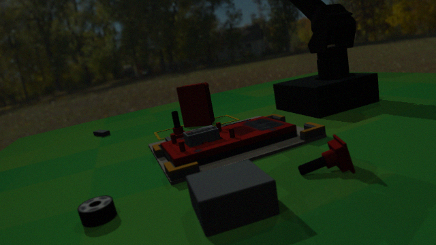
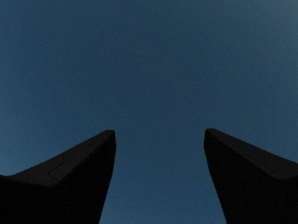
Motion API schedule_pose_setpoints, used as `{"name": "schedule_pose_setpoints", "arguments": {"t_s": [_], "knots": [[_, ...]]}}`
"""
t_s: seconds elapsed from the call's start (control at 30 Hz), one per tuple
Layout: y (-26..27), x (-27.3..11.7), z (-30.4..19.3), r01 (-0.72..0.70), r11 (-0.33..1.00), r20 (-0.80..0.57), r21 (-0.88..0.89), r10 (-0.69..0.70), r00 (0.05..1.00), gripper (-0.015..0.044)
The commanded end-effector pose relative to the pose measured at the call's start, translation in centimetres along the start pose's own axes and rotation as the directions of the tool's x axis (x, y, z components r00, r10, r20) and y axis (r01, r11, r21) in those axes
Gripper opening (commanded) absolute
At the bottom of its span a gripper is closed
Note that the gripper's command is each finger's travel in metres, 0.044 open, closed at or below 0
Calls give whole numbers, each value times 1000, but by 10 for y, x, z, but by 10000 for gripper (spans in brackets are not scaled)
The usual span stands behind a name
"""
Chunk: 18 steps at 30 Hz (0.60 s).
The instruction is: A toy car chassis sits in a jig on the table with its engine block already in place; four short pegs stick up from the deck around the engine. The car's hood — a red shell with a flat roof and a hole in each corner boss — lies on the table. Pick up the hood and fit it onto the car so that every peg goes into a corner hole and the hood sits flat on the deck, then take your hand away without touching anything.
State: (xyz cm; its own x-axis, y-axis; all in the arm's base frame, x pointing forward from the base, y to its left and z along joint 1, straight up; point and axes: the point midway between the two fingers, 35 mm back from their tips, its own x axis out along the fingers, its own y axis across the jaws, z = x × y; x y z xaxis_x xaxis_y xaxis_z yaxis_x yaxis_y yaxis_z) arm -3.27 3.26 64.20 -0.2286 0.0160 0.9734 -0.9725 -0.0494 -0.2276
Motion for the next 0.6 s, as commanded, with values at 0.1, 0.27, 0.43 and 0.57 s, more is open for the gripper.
{"name": "schedule_pose_setpoints", "arguments": {"t_s": [0.1, 0.27, 0.43, 0.57], "knots": [[-1, 1, -10, -11, 999, -43, -52, 8, 999, 115], [-11, -1, -39, -12, 985, -144, -173, -13, 989, 0], [-30, -8, -79, -27, 941, -280, -337, -73, 957, 0], [-56, -22, -116, -73, 872, -404, -484, -148, 903, 0]]}}
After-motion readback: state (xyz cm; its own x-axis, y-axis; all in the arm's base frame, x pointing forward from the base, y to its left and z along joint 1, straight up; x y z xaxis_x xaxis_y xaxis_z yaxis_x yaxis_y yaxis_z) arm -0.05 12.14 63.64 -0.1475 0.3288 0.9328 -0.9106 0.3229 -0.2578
